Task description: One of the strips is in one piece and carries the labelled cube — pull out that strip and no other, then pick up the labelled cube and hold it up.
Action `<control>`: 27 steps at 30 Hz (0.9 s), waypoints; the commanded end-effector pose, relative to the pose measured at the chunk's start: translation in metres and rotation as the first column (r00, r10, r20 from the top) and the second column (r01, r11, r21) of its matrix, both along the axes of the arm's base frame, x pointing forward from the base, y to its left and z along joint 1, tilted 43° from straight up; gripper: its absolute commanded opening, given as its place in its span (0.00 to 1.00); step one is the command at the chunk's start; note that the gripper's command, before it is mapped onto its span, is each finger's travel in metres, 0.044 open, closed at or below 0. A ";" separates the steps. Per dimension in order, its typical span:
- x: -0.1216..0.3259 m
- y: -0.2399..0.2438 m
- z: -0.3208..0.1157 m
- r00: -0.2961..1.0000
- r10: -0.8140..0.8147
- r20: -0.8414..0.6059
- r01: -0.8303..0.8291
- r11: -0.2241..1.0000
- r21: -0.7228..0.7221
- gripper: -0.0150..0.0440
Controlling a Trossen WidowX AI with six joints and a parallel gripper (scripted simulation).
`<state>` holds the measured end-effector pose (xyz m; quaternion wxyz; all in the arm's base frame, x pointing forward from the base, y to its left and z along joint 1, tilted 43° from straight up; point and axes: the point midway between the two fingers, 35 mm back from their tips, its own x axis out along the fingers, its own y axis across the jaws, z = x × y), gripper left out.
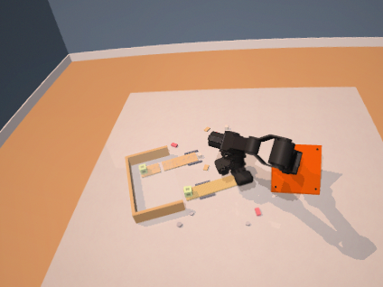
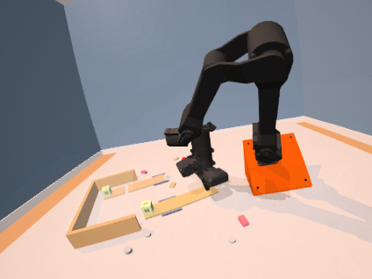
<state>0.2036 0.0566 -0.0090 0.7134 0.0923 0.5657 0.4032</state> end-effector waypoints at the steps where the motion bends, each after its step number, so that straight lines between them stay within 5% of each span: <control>1: -0.014 0.001 -0.006 1.000 0.016 -0.025 -0.016 1.000 -0.005 0.25; 27: -0.024 -0.003 -0.010 1.000 0.016 -0.025 -0.016 1.000 -0.005 0.25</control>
